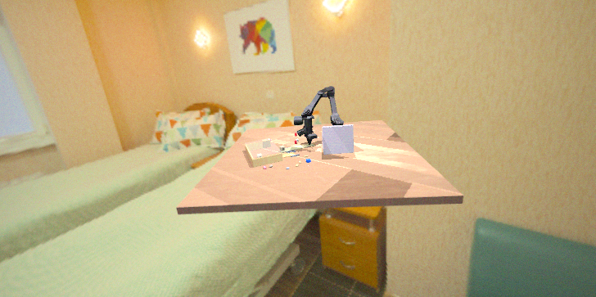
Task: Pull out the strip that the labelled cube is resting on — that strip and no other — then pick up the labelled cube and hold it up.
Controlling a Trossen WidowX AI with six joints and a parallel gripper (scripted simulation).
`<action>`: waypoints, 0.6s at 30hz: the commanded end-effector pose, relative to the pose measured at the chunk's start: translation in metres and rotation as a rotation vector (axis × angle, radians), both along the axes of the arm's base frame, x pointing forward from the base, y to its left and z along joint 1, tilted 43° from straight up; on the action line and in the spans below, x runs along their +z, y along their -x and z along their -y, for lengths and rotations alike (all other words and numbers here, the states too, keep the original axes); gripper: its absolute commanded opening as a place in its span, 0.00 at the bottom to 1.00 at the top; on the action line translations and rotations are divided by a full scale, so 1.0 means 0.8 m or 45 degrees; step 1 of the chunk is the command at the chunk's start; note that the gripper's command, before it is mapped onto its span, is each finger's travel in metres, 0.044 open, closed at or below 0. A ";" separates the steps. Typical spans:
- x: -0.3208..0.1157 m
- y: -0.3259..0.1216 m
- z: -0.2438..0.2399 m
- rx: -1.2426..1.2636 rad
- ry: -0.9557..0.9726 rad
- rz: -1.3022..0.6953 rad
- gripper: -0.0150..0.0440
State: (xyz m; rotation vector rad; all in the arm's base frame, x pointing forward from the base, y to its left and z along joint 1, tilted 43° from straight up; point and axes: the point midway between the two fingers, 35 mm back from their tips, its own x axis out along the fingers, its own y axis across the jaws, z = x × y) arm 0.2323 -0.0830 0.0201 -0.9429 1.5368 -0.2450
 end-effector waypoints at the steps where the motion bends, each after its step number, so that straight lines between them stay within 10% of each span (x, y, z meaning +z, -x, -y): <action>1: 0.017 -0.001 -0.017 -0.007 -0.002 -0.006 0.25; 10: 0.034 0.003 -0.037 -0.012 0.007 -0.019 0.25; 18: 0.027 -0.032 -0.050 0.146 0.023 -0.164 0.61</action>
